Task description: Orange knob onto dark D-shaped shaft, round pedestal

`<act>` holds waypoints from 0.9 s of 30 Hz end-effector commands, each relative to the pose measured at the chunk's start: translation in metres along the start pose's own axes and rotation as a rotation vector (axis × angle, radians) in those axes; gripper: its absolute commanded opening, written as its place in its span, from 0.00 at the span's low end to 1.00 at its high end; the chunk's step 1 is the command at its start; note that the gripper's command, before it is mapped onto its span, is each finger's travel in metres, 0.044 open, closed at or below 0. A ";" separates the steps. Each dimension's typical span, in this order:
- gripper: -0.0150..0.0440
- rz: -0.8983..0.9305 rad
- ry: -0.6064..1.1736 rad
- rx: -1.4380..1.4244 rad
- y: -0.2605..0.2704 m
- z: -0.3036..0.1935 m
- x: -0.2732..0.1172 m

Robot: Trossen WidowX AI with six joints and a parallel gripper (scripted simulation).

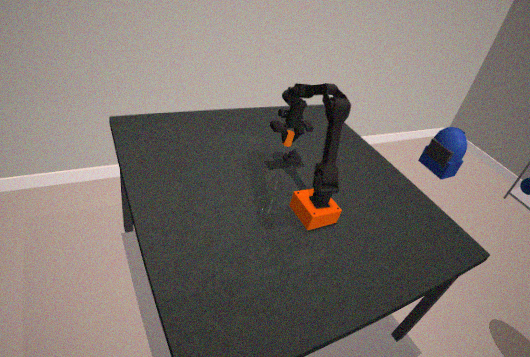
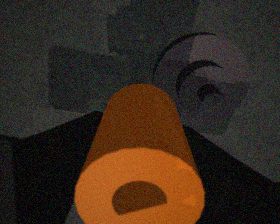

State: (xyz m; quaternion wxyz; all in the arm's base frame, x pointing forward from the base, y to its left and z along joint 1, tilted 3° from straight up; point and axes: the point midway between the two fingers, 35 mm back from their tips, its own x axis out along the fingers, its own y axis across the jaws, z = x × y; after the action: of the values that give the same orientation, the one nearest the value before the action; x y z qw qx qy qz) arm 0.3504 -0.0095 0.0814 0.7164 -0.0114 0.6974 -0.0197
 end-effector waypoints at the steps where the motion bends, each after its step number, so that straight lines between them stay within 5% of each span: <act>1: 0.25 -0.002 -0.006 -0.002 -0.016 0.003 0.003; 27: 0.25 -0.006 -0.005 -0.008 -0.052 0.004 0.037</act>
State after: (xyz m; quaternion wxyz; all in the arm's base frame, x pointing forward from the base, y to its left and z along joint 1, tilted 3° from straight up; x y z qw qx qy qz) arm 0.3534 -0.0621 0.0527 0.7160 -0.0150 0.6977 -0.0189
